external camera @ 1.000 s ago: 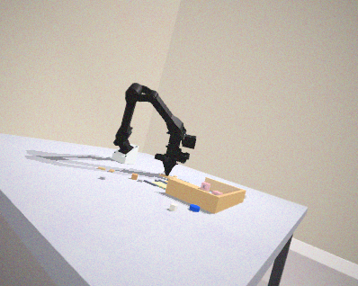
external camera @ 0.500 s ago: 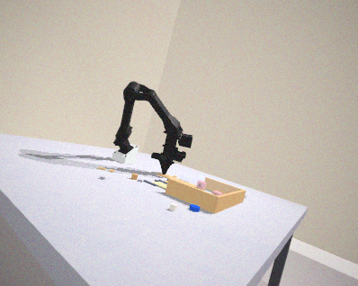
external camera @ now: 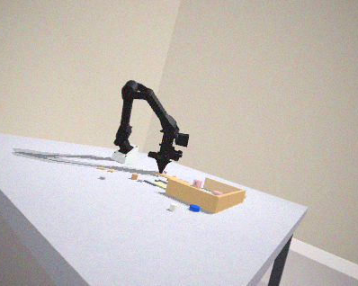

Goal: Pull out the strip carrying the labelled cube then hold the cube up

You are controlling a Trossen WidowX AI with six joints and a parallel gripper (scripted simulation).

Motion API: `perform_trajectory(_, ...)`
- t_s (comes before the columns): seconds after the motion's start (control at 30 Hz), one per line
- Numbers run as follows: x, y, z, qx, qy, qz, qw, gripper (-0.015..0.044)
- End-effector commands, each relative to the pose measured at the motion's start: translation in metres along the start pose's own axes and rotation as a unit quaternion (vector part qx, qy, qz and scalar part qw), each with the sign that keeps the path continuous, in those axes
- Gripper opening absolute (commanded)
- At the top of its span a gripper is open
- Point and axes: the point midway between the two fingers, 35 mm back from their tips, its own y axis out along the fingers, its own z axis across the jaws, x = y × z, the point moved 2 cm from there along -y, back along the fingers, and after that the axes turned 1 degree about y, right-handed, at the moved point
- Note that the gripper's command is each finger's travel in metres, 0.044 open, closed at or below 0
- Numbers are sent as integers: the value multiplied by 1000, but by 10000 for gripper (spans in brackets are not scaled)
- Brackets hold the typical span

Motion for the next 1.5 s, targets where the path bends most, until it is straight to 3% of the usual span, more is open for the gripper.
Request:
perform_trajectory(0.0, -15, 5, -2, -1, -2, 17, 1000, 0)
perform_trajectory(1.47, -44, 4, -4, -1, -2, 17, 1000, 0)
